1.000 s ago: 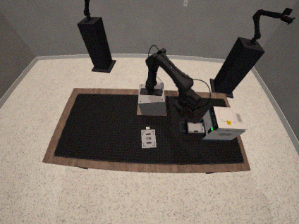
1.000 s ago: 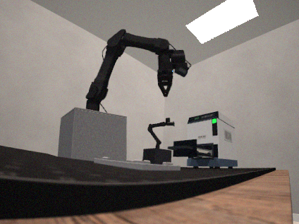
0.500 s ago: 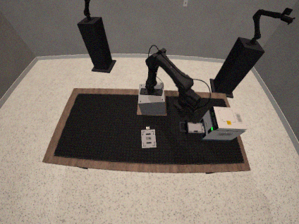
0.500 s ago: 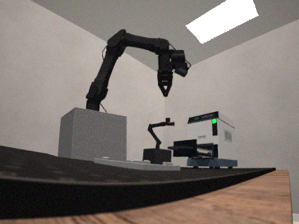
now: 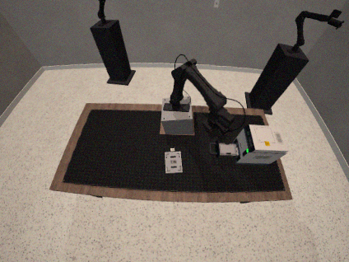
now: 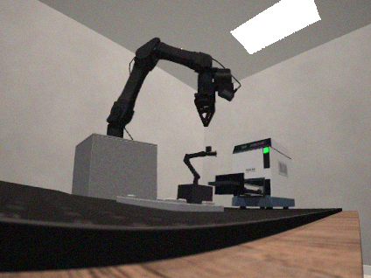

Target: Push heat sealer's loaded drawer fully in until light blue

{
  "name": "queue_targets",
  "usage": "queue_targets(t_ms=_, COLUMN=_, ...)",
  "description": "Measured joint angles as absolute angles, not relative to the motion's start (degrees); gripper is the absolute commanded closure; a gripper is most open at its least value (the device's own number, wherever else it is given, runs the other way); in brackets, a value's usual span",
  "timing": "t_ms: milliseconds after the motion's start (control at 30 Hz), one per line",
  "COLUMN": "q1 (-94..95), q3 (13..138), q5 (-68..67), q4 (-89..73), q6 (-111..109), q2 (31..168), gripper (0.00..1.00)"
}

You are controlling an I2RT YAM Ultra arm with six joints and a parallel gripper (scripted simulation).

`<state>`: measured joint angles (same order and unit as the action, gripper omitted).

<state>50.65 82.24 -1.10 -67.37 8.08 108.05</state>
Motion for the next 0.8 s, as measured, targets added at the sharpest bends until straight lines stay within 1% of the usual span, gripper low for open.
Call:
queue_targets(t_ms=400, q1=51.22, q3=79.07, q5=-2.22, q4=-60.01, q6=17.34, q2=113.56, gripper=0.55)
queue_targets(t_ms=800, q1=51.81, q3=78.7, q5=-3.44, q4=-54.04, q6=28.88, q2=119.87, gripper=0.55)
